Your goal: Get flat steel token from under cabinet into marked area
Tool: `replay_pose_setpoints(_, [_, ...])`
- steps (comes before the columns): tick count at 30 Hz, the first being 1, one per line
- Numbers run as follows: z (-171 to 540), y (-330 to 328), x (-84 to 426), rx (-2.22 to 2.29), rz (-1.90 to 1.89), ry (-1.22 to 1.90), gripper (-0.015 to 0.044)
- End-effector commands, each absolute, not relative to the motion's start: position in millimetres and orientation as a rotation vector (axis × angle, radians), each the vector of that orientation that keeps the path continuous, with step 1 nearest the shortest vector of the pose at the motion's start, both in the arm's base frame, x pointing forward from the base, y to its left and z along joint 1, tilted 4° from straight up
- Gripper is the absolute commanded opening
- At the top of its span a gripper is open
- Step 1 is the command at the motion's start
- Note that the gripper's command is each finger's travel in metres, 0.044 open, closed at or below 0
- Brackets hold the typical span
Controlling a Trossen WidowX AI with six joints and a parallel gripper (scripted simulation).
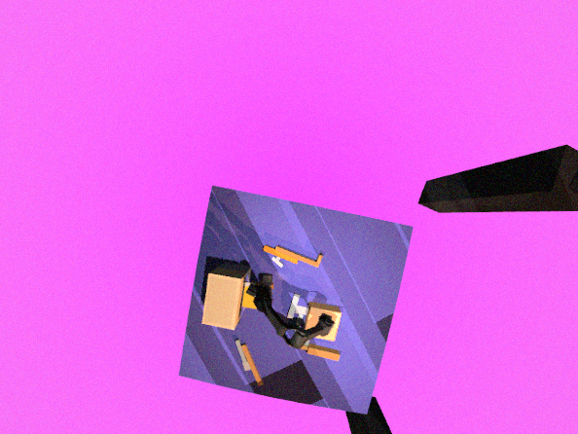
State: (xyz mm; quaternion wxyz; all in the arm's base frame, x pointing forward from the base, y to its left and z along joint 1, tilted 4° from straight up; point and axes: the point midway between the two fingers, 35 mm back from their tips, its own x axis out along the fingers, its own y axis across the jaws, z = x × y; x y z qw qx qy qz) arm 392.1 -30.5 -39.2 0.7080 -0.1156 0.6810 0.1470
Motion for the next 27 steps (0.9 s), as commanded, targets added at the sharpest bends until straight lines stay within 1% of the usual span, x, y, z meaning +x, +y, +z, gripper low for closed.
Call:
replay_pose_setpoints(1, [-40.4, -31.1, 386.6, -0.252, 0.335, 1.514, 0.0000])
replay_pose_setpoints(27, [-42.1, -42.9, 360.8, -0.253, 0.335, 1.516, 0.0000])
